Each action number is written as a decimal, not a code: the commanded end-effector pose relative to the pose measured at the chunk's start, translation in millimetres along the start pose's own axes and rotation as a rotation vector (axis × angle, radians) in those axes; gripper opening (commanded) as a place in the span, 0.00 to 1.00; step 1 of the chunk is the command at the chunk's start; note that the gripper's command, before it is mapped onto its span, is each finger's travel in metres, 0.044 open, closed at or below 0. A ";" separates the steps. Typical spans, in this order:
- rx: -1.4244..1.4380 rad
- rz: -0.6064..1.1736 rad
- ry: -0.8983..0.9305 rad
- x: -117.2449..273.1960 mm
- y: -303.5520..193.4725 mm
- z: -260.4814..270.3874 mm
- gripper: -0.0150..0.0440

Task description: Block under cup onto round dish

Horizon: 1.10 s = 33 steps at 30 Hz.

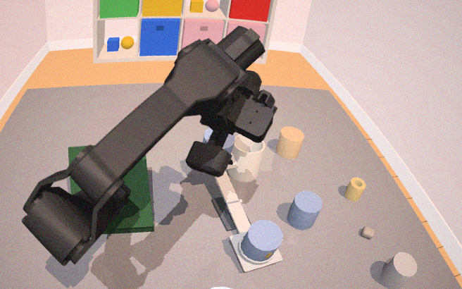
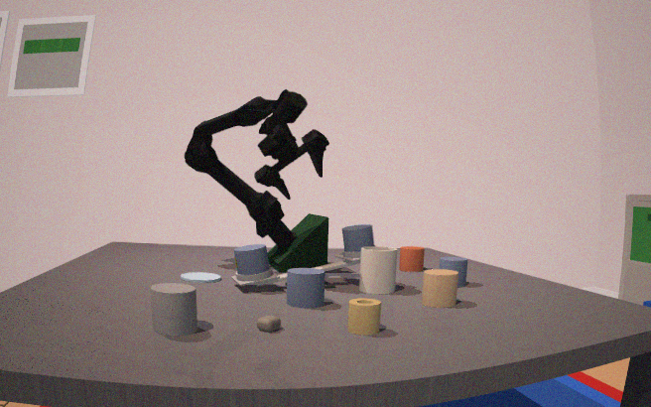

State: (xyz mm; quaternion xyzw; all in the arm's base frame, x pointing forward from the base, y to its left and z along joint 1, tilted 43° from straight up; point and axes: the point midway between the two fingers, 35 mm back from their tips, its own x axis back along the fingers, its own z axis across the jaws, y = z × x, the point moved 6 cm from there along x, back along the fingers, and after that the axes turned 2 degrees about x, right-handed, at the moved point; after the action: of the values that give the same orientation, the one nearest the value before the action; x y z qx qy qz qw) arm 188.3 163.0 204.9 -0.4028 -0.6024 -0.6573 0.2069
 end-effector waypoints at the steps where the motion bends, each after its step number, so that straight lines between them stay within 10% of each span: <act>1: 0.108 -0.015 -0.022 4.4 -13.0 -1.8 1.00; 33: 0.929 -0.264 -0.142 45.9 -81.3 -25.8 1.00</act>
State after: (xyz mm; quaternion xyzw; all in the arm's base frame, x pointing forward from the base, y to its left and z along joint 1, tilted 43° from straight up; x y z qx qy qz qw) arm 92.8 164.1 191.4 -0.2347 -0.8867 -0.3180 0.2401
